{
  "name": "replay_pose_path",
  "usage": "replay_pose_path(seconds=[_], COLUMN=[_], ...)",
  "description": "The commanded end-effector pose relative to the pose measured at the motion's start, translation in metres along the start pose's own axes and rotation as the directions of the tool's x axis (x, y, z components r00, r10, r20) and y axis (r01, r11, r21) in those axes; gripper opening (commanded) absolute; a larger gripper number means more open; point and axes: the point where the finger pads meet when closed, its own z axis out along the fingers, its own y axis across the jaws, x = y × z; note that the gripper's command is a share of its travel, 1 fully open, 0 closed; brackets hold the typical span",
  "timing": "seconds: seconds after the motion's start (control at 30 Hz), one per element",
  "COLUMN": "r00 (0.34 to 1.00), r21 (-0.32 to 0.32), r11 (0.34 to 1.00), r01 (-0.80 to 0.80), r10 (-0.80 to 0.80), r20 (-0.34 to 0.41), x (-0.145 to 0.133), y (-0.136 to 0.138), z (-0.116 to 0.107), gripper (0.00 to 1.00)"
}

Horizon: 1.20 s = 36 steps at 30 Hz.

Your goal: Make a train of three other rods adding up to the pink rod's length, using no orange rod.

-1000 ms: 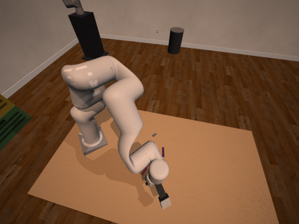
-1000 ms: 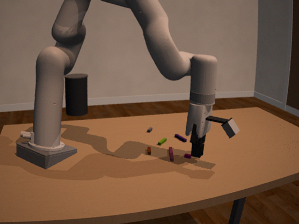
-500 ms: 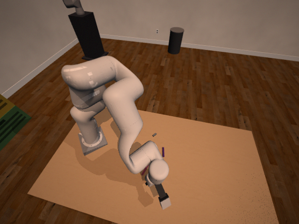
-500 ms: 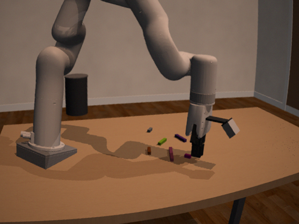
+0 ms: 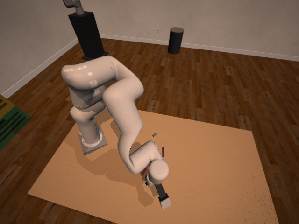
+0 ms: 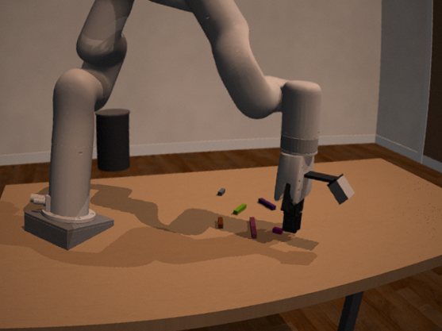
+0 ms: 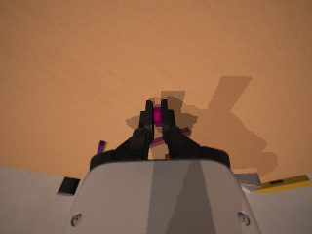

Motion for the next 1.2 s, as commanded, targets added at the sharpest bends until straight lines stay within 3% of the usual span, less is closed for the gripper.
replay_pose_path(seconds=[0.0,1.17], r00=[1.000,1.000], r21=[0.002,0.002], r11=[1.000,1.000], r01=[0.000,0.000], r10=[0.000,0.000], r20=[-0.004,-0.004], x=[0.001,0.001], y=[-0.001,-0.001], z=[-0.001,0.011], gripper=[0.04,0.04])
